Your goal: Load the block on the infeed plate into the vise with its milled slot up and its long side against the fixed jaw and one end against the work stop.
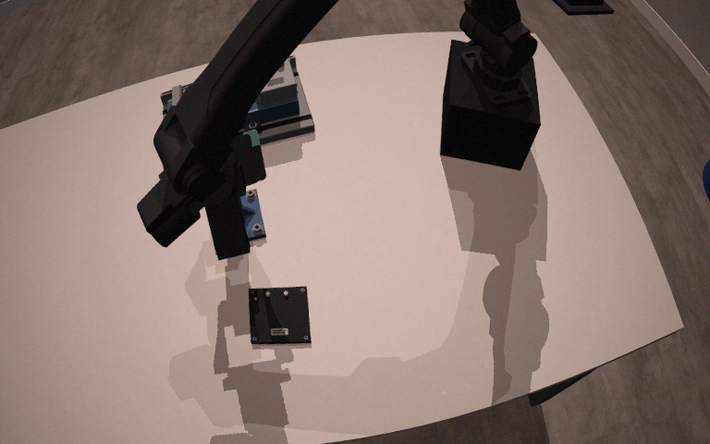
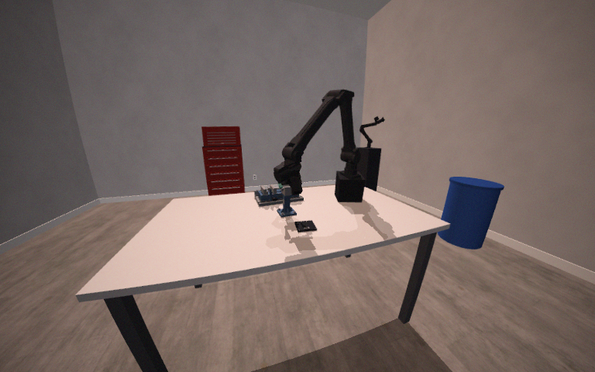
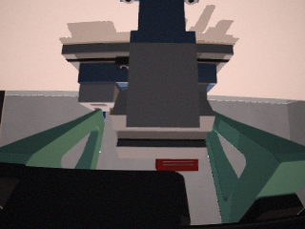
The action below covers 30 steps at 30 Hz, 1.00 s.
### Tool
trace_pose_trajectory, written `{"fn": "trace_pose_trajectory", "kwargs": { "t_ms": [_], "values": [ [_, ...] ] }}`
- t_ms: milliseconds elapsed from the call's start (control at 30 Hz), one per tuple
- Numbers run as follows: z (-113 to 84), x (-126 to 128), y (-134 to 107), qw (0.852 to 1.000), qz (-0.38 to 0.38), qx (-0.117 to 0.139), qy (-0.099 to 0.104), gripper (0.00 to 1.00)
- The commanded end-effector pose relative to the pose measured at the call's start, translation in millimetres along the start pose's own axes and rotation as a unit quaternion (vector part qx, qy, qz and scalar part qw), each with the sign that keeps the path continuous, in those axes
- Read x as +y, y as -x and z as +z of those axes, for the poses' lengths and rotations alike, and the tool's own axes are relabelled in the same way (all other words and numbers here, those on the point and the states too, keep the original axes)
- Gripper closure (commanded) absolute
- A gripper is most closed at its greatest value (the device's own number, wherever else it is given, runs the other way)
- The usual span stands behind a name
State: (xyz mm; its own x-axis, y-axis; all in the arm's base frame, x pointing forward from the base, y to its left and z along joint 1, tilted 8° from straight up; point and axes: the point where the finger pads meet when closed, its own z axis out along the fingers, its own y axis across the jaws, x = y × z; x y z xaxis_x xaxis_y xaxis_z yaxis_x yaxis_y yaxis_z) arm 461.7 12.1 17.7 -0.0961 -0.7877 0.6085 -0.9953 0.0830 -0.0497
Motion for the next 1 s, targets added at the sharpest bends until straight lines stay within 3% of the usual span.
{"fn": "trace_pose_trajectory", "kwargs": {
  "t_ms": [0, 467, 500, 967],
  "values": [
    [-18.0, -21.7, 3.2, 1.0, 0.012, -0.006, -0.021, 0.19],
    [-18.0, -21.7, 3.2, 1.0, 0.012, -0.006, -0.021, 0.19],
    [-18.0, -21.7, 3.2, 1.0, 0.012, -0.006, -0.021, 1.0],
    [-19.5, -22.5, 2.5, 1.0, 0.012, -0.007, -0.023, 1.0]
  ]
}}
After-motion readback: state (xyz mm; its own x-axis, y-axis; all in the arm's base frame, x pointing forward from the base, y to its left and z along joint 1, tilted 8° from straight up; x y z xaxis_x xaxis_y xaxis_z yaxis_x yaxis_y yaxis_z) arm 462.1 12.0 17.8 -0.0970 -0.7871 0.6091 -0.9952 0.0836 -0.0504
